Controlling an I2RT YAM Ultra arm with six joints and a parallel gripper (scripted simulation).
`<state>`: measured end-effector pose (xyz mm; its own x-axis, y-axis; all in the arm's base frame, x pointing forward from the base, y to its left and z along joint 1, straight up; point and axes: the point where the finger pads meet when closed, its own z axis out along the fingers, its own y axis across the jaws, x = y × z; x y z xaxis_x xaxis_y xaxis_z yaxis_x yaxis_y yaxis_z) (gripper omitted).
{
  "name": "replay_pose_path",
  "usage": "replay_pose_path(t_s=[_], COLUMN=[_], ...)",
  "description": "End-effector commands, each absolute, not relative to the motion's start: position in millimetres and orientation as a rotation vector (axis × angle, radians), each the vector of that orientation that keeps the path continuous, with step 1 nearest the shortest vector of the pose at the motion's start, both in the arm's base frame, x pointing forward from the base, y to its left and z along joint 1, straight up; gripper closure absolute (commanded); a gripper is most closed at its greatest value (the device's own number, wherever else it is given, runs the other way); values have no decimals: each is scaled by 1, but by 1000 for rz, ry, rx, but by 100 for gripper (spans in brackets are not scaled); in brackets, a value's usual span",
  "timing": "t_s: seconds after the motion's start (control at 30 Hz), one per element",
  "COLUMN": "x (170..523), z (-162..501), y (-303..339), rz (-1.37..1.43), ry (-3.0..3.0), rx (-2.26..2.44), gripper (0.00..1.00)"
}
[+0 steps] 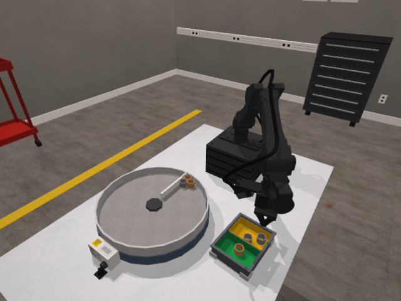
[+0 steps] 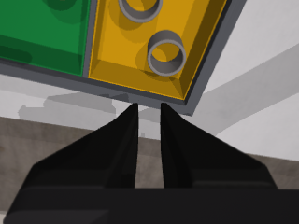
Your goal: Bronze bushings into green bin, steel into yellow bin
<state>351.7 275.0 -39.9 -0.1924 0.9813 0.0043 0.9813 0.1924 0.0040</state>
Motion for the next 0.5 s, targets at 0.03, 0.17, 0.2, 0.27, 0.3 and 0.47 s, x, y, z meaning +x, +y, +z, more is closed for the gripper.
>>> replay_pose_path(t_s=[0.03,0.17,0.2,0.27,0.3,0.47], x=[361,361,361,361,361,361], z=[-19,-17,-16,-16,-16,-16], y=[279,279,279,279,279,279], rz=[-70,-70,-70,-70,-70,-70], ry=[-2440,-2440,-2440,-2440,-2440,-2440], rx=[-2014,-2014,-2014,-2014,-2014,-2014], gripper=[87,87,87,87,87,87])
